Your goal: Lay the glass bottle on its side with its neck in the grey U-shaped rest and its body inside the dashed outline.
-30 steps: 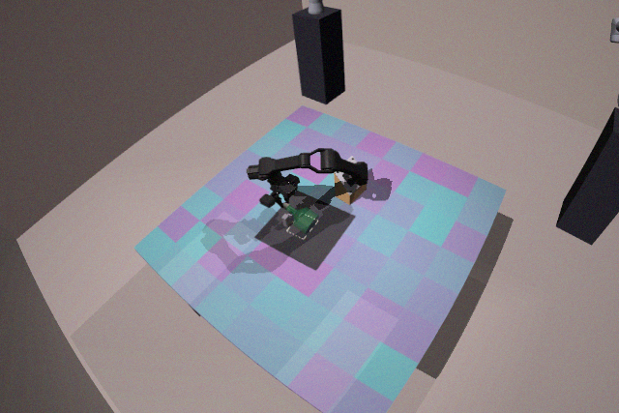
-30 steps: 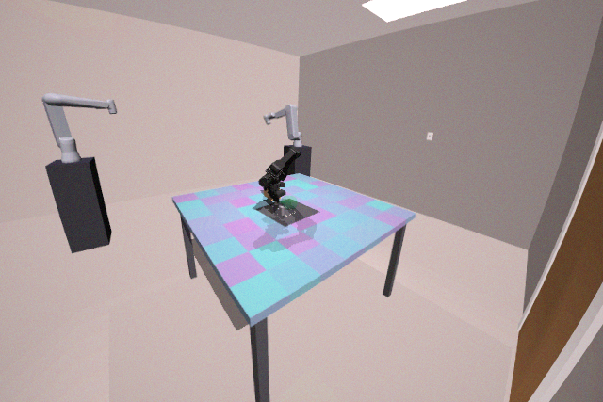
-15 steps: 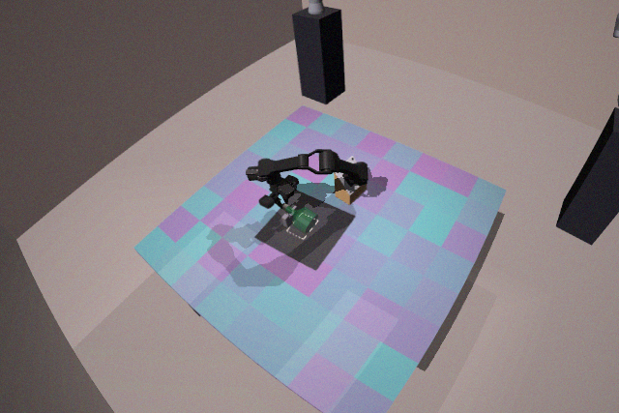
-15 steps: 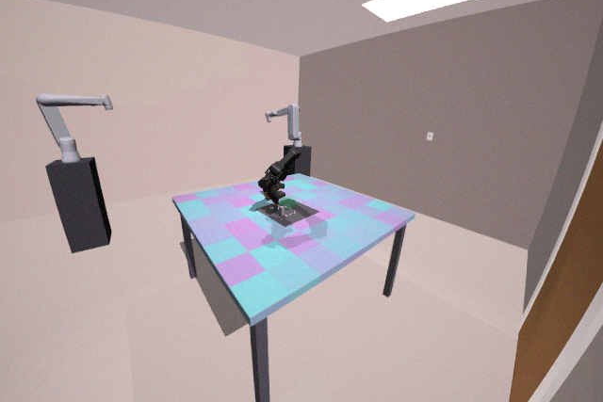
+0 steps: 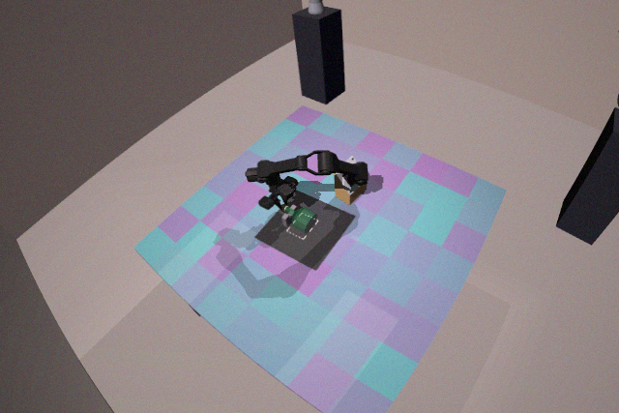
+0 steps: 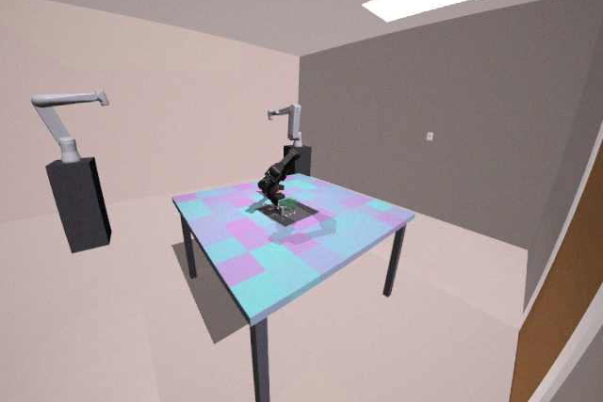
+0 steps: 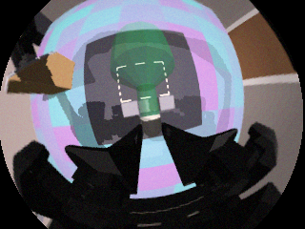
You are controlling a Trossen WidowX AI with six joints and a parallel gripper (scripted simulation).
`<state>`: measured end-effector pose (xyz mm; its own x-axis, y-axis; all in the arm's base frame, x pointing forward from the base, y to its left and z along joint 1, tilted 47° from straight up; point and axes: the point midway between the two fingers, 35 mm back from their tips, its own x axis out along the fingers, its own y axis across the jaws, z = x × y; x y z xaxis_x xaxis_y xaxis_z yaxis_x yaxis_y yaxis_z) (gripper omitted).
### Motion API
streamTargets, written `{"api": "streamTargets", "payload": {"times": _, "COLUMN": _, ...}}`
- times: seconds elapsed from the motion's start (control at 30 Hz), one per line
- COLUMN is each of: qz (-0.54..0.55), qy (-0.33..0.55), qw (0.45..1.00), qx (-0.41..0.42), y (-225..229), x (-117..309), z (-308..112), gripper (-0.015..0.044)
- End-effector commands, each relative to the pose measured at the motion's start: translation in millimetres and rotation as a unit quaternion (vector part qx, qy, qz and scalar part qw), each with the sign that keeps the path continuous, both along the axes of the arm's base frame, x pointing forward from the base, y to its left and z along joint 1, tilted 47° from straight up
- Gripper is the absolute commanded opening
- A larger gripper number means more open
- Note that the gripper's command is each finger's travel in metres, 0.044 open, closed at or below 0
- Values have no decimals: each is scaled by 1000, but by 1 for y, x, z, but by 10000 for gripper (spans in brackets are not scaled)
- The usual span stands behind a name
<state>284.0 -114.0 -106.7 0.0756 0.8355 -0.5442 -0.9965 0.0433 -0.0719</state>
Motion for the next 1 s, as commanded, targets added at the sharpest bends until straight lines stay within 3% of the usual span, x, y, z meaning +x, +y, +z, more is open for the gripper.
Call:
{"api": "streamTargets", "payload": {"times": 0.0, "qz": -1, "qy": 0, "qw": 1000, "qx": 1, "y": 2, "x": 2, "z": -2, "gripper": 105}}
{"api": "streamTargets", "payload": {"times": 0.97, "qz": 4, "qy": -5, "qw": 1000, "qx": -7, "y": 6, "x": 3, "z": -7, "gripper": 105}}
